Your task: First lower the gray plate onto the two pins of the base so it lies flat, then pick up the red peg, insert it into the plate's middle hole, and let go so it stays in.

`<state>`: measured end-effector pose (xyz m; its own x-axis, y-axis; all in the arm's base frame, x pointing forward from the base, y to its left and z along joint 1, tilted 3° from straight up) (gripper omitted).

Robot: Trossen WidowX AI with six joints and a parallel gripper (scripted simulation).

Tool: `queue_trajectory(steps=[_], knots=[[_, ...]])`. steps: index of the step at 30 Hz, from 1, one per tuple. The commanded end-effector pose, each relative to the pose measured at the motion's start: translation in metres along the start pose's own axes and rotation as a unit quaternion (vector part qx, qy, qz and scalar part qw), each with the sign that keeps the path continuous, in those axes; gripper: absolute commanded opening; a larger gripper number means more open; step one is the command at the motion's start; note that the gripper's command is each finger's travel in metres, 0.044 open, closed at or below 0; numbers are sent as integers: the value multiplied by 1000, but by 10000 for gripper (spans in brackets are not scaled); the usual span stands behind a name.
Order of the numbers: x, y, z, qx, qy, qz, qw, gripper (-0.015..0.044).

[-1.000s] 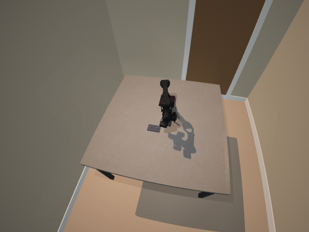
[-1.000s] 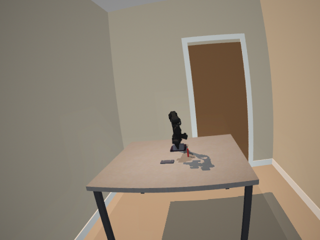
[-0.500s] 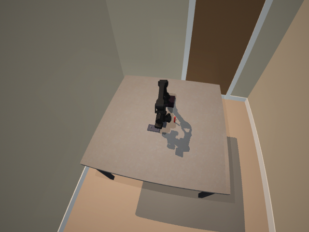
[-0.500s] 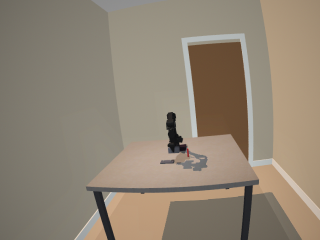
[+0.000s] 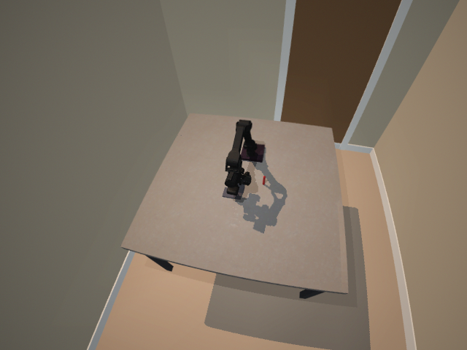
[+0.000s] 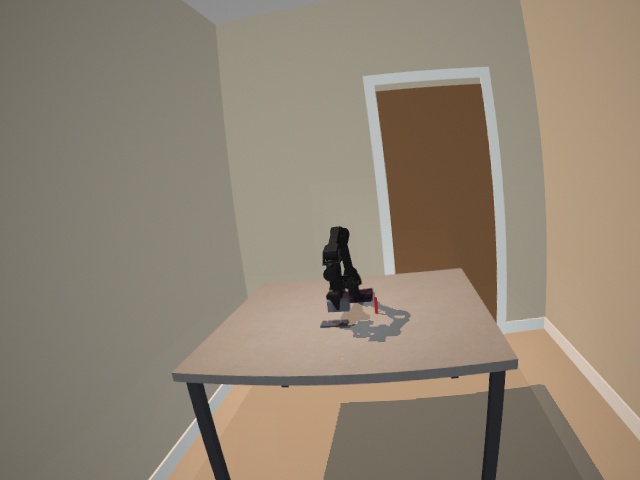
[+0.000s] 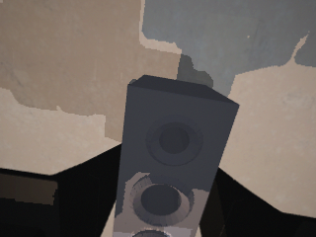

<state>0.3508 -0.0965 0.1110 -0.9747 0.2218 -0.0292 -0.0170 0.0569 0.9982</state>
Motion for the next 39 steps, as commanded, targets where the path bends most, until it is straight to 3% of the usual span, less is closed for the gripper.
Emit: queue_trajectory(steps=[1,8,30,39], knots=[[2,-6,-11,2,6,1,1000,0],[6,-16,-29,4,13,2,1000,0],[6,-16,-30,4,13,2,1000,0],[6,-32,-30,4,13,2,1000,0]])
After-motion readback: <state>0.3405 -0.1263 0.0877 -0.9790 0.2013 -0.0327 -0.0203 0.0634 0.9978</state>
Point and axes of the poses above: the point midway between the two fingers, 35 mm back from their tips, its own y axis back along the fingers, its own x axis across the jaws, z = x × y, the point moved 1 cm from there along y, back along the fingers, and after that the axes turned 1 degree about y, right-handed, at the moved point
